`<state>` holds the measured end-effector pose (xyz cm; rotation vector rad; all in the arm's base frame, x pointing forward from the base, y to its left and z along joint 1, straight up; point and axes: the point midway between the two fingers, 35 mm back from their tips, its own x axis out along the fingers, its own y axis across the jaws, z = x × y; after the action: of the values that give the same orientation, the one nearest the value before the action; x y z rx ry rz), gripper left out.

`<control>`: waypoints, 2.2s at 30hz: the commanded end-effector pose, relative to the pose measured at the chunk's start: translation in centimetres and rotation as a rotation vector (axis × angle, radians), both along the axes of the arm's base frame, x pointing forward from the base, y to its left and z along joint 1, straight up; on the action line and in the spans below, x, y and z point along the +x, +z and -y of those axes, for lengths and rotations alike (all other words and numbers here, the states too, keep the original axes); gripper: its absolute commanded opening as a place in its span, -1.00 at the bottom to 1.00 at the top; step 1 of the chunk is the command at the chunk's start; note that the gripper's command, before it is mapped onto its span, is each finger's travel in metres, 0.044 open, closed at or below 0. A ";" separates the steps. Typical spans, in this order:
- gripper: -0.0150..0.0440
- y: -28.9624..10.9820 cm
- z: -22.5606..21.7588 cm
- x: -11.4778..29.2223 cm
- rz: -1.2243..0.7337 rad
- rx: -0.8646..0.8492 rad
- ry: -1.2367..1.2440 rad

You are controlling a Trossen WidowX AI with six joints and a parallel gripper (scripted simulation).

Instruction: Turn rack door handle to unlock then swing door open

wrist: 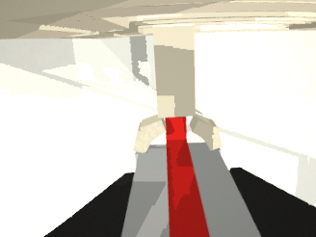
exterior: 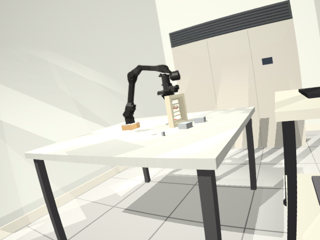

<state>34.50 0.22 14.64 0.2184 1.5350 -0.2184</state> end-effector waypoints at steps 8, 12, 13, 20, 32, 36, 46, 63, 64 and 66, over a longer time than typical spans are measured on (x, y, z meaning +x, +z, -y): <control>-0.34 -0.1 -0.1 0.0 0.000 0.006 -0.003; -0.43 -0.1 -0.1 0.0 0.000 0.006 -0.003; -0.46 -0.1 -0.1 0.0 0.000 0.006 -0.003; -0.46 -0.1 -0.1 0.0 0.000 0.003 0.119; -0.46 -0.1 -0.1 0.0 0.000 -0.012 0.710; -0.46 -0.1 -0.1 0.0 0.000 -0.017 0.907; -0.46 -0.1 -0.1 0.0 -0.001 -0.030 1.400; -0.46 -0.1 -0.1 0.0 -0.001 -0.043 1.916; -0.46 -0.1 -0.1 0.0 -0.001 -0.043 1.916; -0.46 -0.1 -0.1 0.0 -0.001 -0.043 1.916</control>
<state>34.49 0.31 14.56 -1.2461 1.1710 1.2199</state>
